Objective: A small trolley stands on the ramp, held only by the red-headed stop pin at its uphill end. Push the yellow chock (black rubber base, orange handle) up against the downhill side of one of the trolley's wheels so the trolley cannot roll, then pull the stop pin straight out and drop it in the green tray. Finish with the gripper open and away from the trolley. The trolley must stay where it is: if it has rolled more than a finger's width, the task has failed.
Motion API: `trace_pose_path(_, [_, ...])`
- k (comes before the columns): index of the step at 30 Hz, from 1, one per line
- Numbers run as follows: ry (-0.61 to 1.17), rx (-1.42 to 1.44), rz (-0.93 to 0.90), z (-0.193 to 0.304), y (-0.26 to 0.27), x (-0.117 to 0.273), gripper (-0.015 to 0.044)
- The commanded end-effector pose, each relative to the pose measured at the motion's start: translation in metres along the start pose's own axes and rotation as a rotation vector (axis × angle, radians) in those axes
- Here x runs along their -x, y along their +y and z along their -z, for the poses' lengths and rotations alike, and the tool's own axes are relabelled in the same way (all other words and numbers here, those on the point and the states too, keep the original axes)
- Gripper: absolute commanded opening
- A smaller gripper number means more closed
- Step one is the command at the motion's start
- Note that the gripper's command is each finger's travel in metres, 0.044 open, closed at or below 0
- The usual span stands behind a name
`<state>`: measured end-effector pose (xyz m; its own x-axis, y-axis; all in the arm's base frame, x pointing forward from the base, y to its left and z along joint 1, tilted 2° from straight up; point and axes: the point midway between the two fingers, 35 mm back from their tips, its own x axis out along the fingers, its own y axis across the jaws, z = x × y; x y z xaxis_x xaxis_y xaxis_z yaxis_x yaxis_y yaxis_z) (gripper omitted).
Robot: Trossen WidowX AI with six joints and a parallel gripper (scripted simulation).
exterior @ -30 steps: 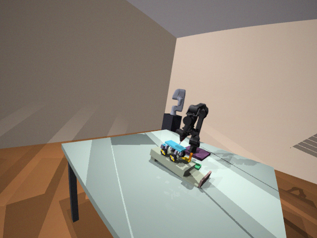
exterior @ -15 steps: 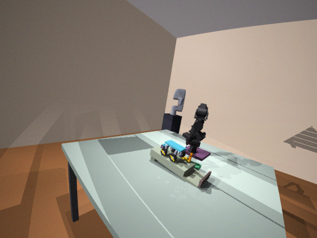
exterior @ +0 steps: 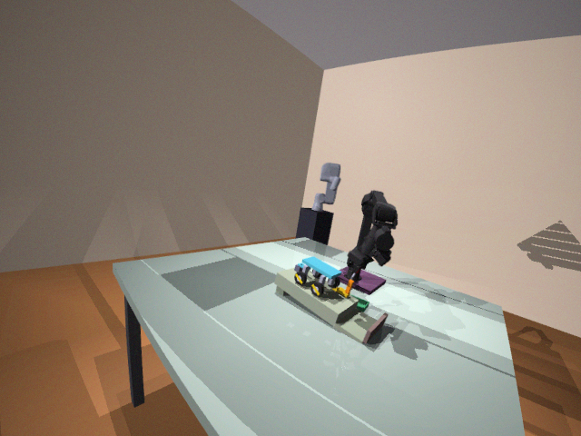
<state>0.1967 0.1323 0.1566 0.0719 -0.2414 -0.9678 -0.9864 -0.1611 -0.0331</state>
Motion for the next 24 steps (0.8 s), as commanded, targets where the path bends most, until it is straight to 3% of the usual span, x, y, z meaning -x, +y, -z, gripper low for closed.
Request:
trace_pose_path(1, [0.001, -0.005, -0.007, -0.0083, -0.0001, -0.0001, 0.0000])
trace_pose_path(24, [-0.093, 0.629, 0.075, -0.0044, 0.0017, -0.0006, 0.0000])
